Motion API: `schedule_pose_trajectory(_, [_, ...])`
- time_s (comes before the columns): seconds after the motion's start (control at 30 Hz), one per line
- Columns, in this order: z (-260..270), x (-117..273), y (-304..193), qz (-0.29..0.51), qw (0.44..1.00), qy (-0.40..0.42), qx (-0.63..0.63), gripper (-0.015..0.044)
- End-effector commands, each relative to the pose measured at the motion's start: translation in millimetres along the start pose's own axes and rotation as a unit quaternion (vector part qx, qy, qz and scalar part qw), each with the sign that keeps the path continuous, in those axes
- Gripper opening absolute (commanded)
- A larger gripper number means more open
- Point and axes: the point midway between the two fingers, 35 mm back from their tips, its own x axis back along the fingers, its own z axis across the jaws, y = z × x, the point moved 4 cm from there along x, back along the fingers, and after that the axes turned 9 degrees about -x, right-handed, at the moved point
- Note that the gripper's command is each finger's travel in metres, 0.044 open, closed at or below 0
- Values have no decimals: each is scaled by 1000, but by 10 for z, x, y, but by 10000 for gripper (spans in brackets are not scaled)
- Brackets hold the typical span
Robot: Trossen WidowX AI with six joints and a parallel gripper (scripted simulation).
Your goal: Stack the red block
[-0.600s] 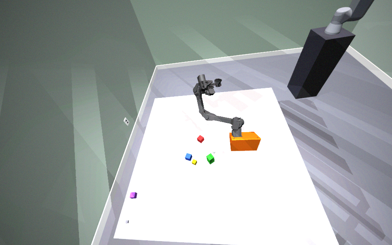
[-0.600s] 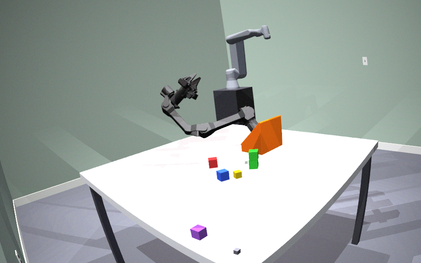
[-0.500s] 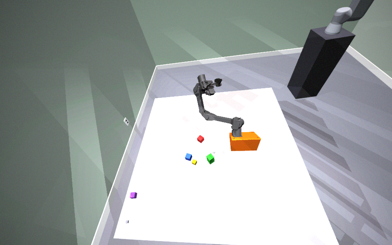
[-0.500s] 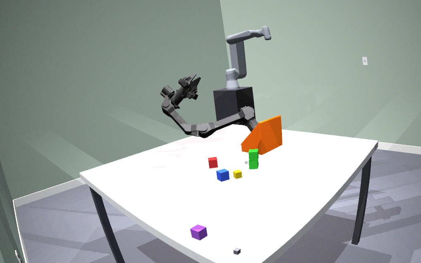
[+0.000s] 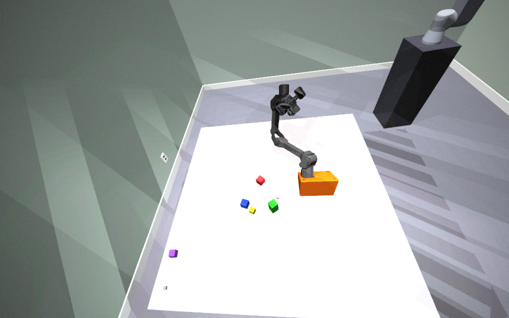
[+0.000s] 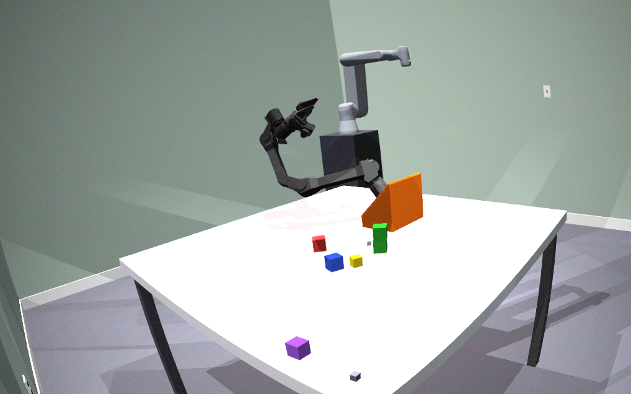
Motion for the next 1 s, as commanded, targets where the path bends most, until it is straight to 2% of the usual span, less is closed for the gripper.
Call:
schedule_pose_trajectory(0.0, [-78,-169,64,-2,998,35,-50,440])
schedule_pose_trajectory(0.13, [-158,-377,149,-10,992,69,-107,440])
schedule_pose_trajectory(0.47, [-157,-1016,159,91,925,220,-295,440])
schedule_pose_trajectory(0.7, [51,-1409,92,191,843,294,-407,440])
schedule_pose_trajectory(0.97, [451,-1722,-5,314,715,348,-519,440])
